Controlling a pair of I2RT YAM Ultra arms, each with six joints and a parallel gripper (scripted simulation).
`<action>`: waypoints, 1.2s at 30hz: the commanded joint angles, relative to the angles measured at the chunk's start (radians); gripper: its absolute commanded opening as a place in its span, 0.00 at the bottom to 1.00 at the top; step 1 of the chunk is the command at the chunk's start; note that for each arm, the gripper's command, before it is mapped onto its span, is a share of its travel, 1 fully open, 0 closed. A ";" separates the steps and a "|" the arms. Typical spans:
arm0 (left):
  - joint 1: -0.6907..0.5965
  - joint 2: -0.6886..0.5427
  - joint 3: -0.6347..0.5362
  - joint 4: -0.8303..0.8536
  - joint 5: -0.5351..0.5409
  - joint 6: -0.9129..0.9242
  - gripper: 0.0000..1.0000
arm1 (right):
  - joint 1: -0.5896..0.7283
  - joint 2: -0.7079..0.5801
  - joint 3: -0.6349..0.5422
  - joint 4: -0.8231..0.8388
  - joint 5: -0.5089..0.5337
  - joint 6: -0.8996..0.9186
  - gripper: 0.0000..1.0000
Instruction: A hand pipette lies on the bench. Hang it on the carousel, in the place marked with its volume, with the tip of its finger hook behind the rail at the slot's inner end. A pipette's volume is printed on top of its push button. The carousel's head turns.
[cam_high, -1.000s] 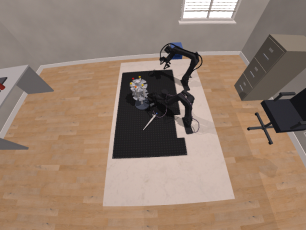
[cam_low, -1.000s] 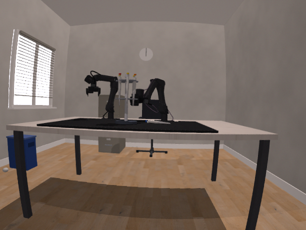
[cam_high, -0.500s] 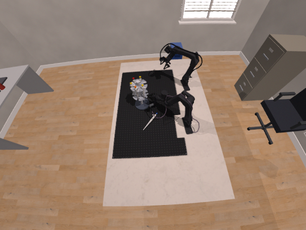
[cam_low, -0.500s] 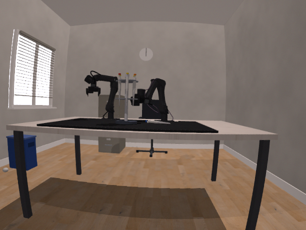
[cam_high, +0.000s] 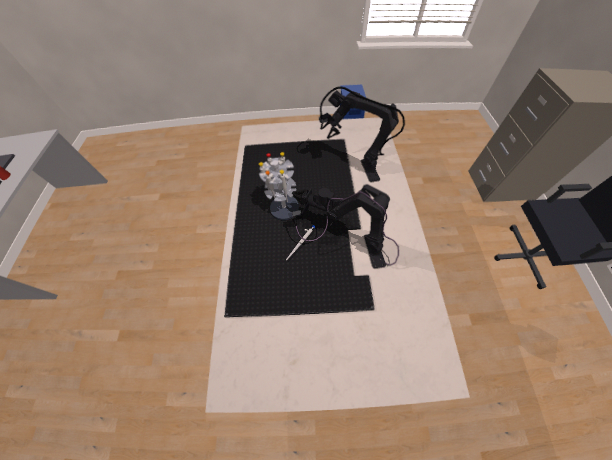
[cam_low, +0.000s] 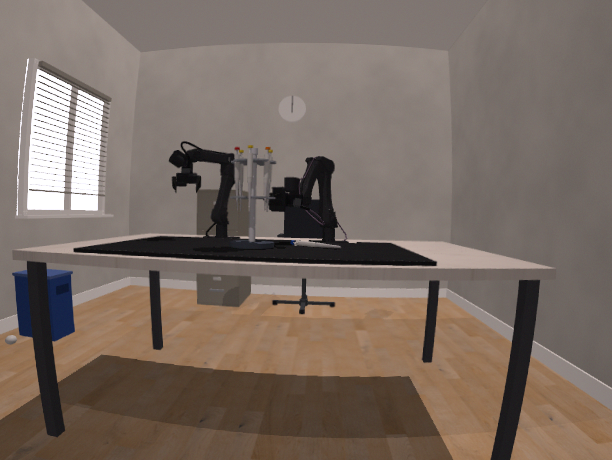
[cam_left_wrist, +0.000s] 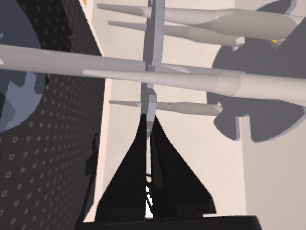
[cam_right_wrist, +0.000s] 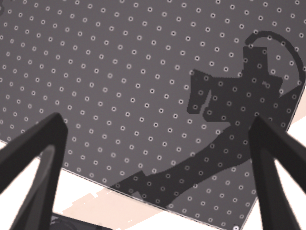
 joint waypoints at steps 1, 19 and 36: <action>0.020 -0.028 -0.004 0.010 0.029 0.009 0.00 | -0.010 -0.007 0.013 0.024 -0.023 -0.007 1.00; 0.234 0.038 0.068 -0.009 0.512 0.007 0.00 | -0.010 -0.007 0.013 0.024 -0.023 -0.007 1.00; 0.333 0.086 0.155 -0.032 0.754 0.007 0.49 | -0.010 -0.007 0.013 0.024 -0.023 -0.007 1.00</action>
